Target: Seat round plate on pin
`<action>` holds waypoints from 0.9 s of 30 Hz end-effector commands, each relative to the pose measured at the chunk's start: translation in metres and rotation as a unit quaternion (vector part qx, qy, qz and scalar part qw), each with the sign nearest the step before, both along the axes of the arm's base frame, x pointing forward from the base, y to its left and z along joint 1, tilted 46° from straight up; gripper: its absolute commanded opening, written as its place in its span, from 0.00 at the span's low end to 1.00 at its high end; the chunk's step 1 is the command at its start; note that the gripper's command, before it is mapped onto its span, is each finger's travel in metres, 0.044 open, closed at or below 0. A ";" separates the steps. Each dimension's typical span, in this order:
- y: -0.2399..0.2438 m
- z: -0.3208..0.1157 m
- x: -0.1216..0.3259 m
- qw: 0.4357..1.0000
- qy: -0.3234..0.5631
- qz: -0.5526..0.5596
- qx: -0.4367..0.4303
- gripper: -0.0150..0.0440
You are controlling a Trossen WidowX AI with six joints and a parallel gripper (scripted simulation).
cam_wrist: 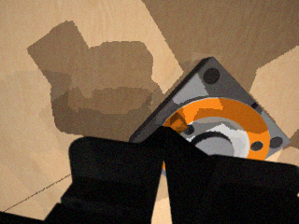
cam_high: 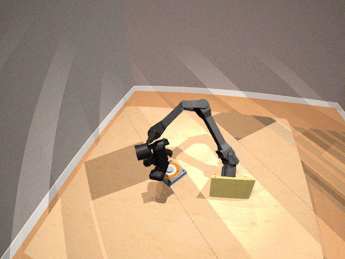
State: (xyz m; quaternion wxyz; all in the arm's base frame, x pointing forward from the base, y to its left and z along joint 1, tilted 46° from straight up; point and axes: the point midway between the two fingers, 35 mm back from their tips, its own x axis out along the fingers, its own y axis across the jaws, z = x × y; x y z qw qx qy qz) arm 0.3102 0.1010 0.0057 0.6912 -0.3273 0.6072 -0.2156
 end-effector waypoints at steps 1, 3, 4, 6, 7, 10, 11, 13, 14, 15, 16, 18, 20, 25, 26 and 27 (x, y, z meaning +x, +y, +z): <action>-0.001 0.002 0.007 1.000 0.000 0.001 -0.002 0.25; -0.002 0.003 0.009 1.000 0.000 0.001 -0.002 0.25; -0.002 0.004 0.010 1.000 0.000 0.001 -0.002 0.25; -0.003 0.006 0.013 1.000 0.000 0.001 -0.002 0.25; -0.004 0.006 0.015 1.000 -0.001 0.001 -0.002 0.25; -0.005 0.009 0.018 1.000 -0.001 0.001 -0.002 0.25; -0.006 0.010 0.019 1.000 -0.001 0.001 -0.002 0.25; -0.007 0.012 0.022 1.000 -0.001 0.001 -0.002 0.25; -0.007 0.013 0.023 1.000 -0.001 0.001 -0.002 0.25; -0.008 0.014 0.024 1.000 -0.001 0.001 -0.002 0.25; -0.009 0.015 0.025 1.000 -0.001 0.001 -0.002 0.25; -0.010 0.017 0.027 1.000 -0.001 0.001 -0.002 0.25; -0.011 0.019 0.029 1.000 -0.001 0.001 -0.003 0.25; -0.014 0.025 0.032 1.000 -0.001 0.001 -0.003 0.25; -0.015 0.026 0.033 1.000 -0.001 0.001 -0.003 0.25; -0.015 0.027 0.033 1.000 -0.001 0.001 -0.003 0.25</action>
